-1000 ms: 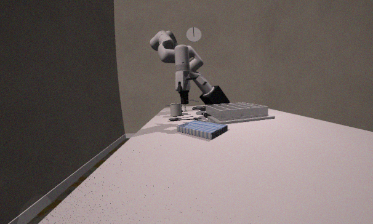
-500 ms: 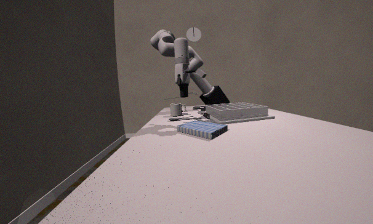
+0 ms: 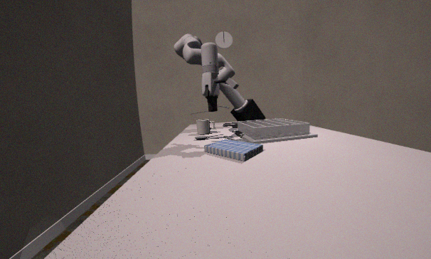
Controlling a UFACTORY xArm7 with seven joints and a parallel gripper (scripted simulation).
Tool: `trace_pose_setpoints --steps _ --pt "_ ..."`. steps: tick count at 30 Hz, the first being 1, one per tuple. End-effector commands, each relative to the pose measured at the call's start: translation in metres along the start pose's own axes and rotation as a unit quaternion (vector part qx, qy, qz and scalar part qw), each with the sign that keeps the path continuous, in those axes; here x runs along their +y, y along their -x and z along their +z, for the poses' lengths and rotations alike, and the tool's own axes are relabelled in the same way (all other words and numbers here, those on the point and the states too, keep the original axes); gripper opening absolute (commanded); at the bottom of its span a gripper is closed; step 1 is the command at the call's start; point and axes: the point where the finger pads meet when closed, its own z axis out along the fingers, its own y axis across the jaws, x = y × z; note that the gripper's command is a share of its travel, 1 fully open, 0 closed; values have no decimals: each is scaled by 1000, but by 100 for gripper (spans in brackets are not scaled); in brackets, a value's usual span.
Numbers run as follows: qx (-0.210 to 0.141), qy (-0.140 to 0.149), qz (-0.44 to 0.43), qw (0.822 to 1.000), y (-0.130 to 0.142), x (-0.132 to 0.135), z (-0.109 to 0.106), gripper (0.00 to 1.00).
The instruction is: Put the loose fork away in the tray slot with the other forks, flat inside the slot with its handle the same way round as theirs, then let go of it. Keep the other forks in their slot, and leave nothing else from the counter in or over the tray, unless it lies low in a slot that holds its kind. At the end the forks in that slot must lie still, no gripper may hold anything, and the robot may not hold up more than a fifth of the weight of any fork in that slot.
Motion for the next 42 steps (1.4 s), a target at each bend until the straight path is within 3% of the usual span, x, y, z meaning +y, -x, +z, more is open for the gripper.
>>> trace_pose_setpoints --steps 1,12,16,24,26,27,36,42 --pt "1 2 0 1000 -1 1 -2 3" --pt "1 2 0 1000 -6 -1 -2 3" --pt "1 -1 0 1000 -67 -39 -1 3" --pt "1 2 0 1000 -137 -110 -1 3" --pt "1 2 0 1000 -137 -110 -1 3" --pt "1 2 0 1000 -154 -125 -2 3" --pt "1 2 3 1000 -154 -125 -2 3" --pt "1 2 80 997 -154 -125 -2 3"
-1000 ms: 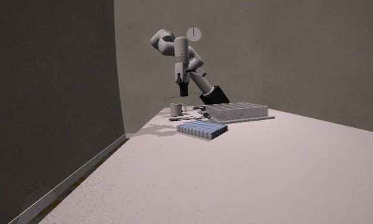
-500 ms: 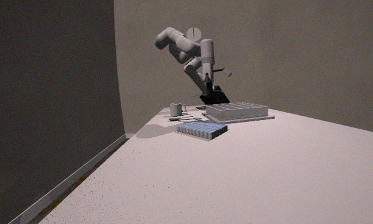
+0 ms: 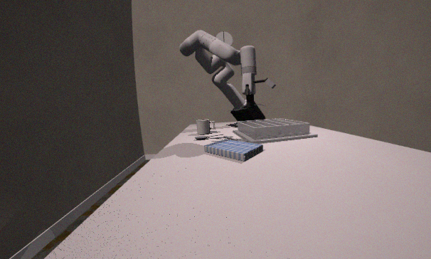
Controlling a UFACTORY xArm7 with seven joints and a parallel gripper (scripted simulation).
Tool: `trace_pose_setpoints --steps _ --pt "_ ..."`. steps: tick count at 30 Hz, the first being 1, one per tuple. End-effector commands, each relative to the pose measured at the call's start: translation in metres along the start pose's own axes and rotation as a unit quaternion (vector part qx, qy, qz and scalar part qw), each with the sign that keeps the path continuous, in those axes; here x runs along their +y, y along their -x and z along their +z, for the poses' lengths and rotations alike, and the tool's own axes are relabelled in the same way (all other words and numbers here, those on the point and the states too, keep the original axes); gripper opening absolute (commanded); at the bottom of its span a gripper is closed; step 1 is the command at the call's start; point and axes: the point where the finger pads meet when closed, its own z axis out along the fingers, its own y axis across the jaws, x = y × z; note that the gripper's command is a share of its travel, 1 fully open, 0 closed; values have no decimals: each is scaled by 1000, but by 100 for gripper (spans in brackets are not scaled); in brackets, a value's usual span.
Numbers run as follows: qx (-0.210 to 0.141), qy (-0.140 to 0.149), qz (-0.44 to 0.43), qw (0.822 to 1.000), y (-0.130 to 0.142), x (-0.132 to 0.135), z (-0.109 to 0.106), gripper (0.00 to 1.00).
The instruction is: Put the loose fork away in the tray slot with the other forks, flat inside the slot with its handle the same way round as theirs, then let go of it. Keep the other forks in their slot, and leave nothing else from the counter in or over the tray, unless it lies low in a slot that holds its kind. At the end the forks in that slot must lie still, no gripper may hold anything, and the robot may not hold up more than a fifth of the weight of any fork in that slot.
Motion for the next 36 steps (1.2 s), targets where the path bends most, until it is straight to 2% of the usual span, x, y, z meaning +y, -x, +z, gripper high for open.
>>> trace_pose_setpoints --steps 1,5,8,12,16,18,19,22,28,36 --pt "1 2 48 999 -2 0 -1 3" --pt "2 2 181 983 -2 0 -1 3" --pt "2 0 239 971 -2 0 -2 3" --pt "3 -4 331 944 -2 1 -2 3" --pt "3 -4 418 909 -2 1 -2 3" --pt "3 -4 418 909 -2 1 -2 3" --pt "2 2 472 882 -2 1 -2 3" --pt "-1 0 473 881 -2 1 -2 3" --pt "-43 -23 472 880 -3 2 -1 3" --pt "-44 -23 472 880 -3 2 -1 3"
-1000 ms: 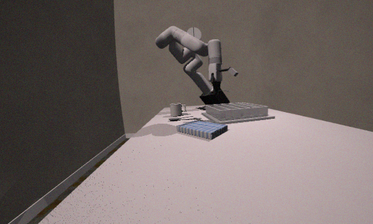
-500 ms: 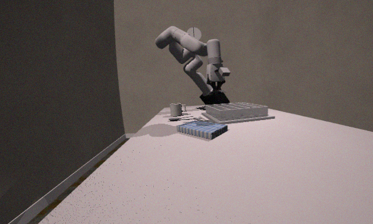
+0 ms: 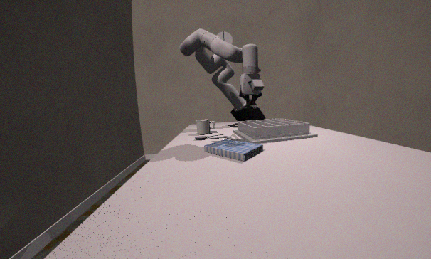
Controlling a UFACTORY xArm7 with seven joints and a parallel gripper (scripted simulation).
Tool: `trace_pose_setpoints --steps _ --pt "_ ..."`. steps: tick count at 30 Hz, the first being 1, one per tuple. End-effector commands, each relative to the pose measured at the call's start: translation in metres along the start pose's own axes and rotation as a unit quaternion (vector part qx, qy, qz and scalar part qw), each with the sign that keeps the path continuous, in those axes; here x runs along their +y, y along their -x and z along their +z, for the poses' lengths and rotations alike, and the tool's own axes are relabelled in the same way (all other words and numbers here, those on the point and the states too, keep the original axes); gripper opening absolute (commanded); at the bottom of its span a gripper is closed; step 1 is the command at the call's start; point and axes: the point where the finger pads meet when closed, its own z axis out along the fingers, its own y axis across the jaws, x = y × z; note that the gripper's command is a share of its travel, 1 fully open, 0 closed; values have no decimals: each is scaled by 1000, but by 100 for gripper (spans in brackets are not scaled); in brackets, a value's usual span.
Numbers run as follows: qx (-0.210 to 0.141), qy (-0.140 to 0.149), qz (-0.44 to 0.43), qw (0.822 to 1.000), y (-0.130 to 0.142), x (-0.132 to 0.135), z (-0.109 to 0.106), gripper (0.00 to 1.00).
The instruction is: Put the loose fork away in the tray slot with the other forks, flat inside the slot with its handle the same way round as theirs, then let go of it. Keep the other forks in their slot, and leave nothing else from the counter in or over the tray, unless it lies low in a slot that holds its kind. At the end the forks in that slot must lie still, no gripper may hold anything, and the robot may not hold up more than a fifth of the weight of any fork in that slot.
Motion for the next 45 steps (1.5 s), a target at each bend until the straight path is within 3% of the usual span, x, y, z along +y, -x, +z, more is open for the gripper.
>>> trace_pose_setpoints --steps 1,24,33,45 --pt "1 0 0 1000 -1 -1 -2 3" --pt "1 0 0 1000 -2 -1 2 3" --pt "1 0 0 1000 -3 -1 12 3" --pt "1 0 0 1000 -6 -1 40 3"
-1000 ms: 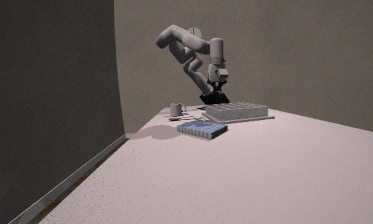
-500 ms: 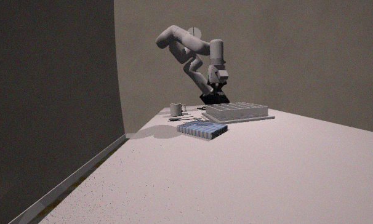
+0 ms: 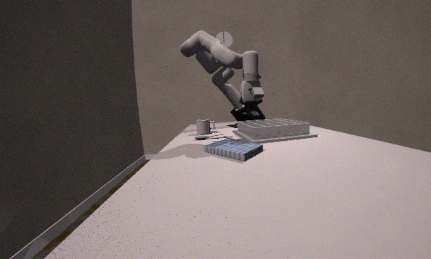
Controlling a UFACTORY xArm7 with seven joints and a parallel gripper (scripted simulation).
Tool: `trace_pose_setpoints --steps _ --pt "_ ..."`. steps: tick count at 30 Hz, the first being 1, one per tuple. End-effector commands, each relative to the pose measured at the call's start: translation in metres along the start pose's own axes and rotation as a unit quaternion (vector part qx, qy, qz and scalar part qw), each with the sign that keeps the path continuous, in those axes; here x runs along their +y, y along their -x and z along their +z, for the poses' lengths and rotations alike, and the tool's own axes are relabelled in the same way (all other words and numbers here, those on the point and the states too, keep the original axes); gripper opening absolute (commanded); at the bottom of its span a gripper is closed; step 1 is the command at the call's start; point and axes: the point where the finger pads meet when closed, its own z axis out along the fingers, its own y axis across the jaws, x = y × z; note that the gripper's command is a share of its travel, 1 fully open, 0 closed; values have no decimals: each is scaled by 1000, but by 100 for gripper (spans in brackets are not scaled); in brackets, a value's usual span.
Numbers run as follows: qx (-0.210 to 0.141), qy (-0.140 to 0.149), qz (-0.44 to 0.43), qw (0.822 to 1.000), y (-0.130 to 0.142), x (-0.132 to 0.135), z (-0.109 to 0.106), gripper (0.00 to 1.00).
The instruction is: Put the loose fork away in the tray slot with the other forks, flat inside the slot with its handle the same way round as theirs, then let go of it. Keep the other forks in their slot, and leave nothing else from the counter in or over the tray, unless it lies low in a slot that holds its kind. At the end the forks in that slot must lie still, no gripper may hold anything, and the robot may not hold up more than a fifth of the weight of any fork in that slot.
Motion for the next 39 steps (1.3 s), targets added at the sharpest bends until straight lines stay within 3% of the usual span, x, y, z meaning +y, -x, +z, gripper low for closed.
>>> trace_pose_setpoints --steps 1,20,39 --pt "2 0 0 1000 -3 -1 10 3" --pt "2 0 0 1000 -8 -1 56 3" --pt "2 0 0 1000 -10 -1 79 3"
